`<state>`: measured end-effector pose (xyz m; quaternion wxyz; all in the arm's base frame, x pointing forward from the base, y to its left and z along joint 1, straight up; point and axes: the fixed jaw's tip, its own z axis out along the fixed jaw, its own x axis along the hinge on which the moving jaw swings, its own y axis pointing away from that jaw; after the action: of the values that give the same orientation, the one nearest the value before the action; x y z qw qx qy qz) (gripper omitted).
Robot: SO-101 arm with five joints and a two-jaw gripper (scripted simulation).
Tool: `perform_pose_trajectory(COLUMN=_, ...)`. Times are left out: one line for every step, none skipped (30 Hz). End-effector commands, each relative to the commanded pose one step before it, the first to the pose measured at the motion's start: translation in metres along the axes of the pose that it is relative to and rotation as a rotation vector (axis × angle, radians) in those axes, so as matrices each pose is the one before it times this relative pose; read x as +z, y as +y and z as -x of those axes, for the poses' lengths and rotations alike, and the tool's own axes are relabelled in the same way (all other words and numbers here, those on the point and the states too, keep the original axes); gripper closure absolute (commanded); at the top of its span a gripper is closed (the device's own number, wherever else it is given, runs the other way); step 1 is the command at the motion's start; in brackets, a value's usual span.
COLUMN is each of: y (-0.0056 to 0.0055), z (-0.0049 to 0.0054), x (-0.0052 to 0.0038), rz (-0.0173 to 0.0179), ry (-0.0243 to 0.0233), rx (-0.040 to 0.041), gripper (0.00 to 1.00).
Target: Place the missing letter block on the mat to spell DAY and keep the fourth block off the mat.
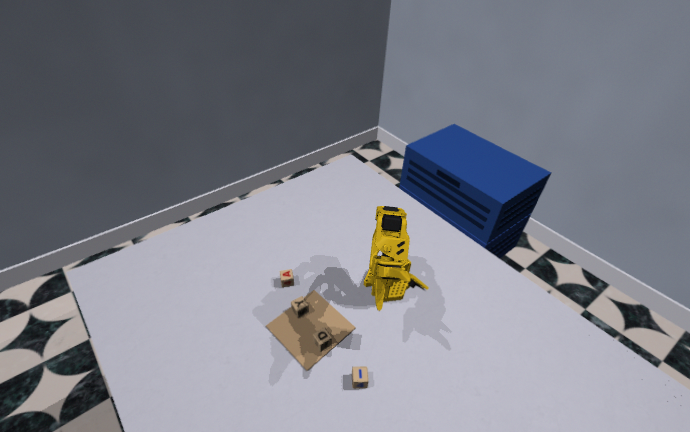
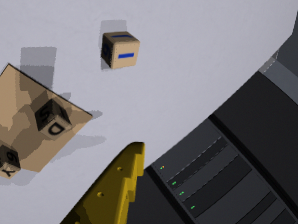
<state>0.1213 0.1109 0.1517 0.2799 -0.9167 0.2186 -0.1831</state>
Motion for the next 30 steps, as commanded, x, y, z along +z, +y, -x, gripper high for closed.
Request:
perform_pose_trajectory(y=-0.00363, z=-0.00222, x=-0.003992, rz=-0.02814, ry=0.01275, rx=0.0156, gripper=0.0)
perform_pose_trajectory(y=0.00019, z=-0.0002, x=0.00001, rz=0.00091, ry=0.00086, rx=0.00516, gripper=0.0)
perform_pose_trajectory(y=0.00031, z=-0.00033, x=0.000016, rz=0.00149, ry=0.00143, rx=0.00852, gripper=0.0)
perform_pose_trajectory(y=0.00042, z=-0.00046, x=0.000022, rz=0.00204, ry=0.00198, rx=0.01173, gripper=0.0)
perform_pose_trajectory(y=0.0005, z=-0.00057, x=0.000027, rz=0.00246, ry=0.00244, rx=0.01434, gripper=0.0)
perform_pose_trajectory(y=0.00055, z=-0.00064, x=0.00003, rz=0.00272, ry=0.00275, rx=0.01604, gripper=0.0)
perform_pose_trajectory(y=0.00056, z=-0.00067, x=0.000031, rz=0.00278, ry=0.00288, rx=0.01663, gripper=0.0)
perform_pose_trajectory(y=0.00053, z=-0.00065, x=0.000031, rz=0.00265, ry=0.00281, rx=0.01605, gripper=0.0)
perform_pose_trajectory(y=0.00047, z=-0.00059, x=0.000028, rz=0.00234, ry=0.00253, rx=0.01436, gripper=0.0)
perform_pose_trajectory(y=0.00038, z=-0.00049, x=0.000023, rz=0.00189, ry=0.00209, rx=0.01175, gripper=0.0)
perform_pose_trajectory(y=0.00027, z=-0.00035, x=0.000017, rz=0.00136, ry=0.00152, rx=0.00854, gripper=0.0)
perform_pose_trajectory(y=0.00016, z=-0.00022, x=0.00001, rz=0.00082, ry=0.00093, rx=0.00517, gripper=0.0)
perform_pose_trajectory(y=0.00007, z=-0.00009, x=0.000005, rz=0.00035, ry=0.0004, rx=0.00221, gripper=0.0)
perform_pose_trajectory(y=0.00001, z=-0.00001, x=0.000001, rz=0.00006, ry=0.00006, rx=0.00036, gripper=0.0)
perform_pose_trajectory(y=0.0, z=0.0, x=0.0, rz=0.0, ry=0.0, rx=0.0, gripper=0.0)
perform_pose_trajectory(y=0.0, z=0.0, x=0.0, rz=0.0, ry=0.0, rx=0.0, gripper=0.0)
perform_pose_trajectory(y=0.00001, z=-0.00001, x=0.000001, rz=0.00006, ry=0.00006, rx=0.00036, gripper=0.0)
perform_pose_trajectory(y=0.00007, z=-0.00009, x=0.000005, rz=0.00035, ry=0.0004, rx=0.00221, gripper=0.0)
perform_pose_trajectory(y=0.00016, z=-0.00022, x=0.000011, rz=0.00081, ry=0.00093, rx=0.00517, gripper=0.0)
perform_pose_trajectory(y=0.00026, z=-0.00036, x=0.000017, rz=0.00133, ry=0.00154, rx=0.00855, gripper=0.0)
perform_pose_trajectory(y=0.00036, z=-0.0005, x=0.000024, rz=0.00182, ry=0.00213, rx=0.01177, gripper=0.0)
perform_pose_trajectory(y=0.00043, z=-0.00061, x=0.000029, rz=0.0022, ry=0.00262, rx=0.01438, gripper=0.0)
perform_pose_trajectory(y=0.00047, z=-0.00068, x=0.000032, rz=0.00242, ry=0.00295, rx=0.01609, gripper=0.0)
perform_pose_trajectory(y=0.00048, z=-0.00071, x=0.000034, rz=0.00247, ry=0.00308, rx=0.01668, gripper=0.0)
perform_pose_trajectory(y=0.00045, z=-0.00069, x=0.000033, rz=0.00235, ry=0.003, rx=0.0161, gripper=0.0)
perform_pose_trajectory(y=0.00039, z=-0.00062, x=0.00003, rz=0.00207, ry=0.0027, rx=0.01441, gripper=0.0)
perform_pose_trajectory(y=0.00032, z=-0.00051, x=0.000025, rz=0.00167, ry=0.00222, rx=0.01179, gripper=0.0)
perform_pose_trajectory(y=0.00023, z=-0.00037, x=0.000018, rz=0.0012, ry=0.00162, rx=0.00857, gripper=0.0)
perform_pose_trajectory(y=0.00013, z=-0.00023, x=0.000011, rz=0.00072, ry=0.00098, rx=0.00519, gripper=0.0)
perform_pose_trajectory(y=0.00006, z=-0.0001, x=0.000005, rz=0.00031, ry=0.00042, rx=0.00222, gripper=0.0)
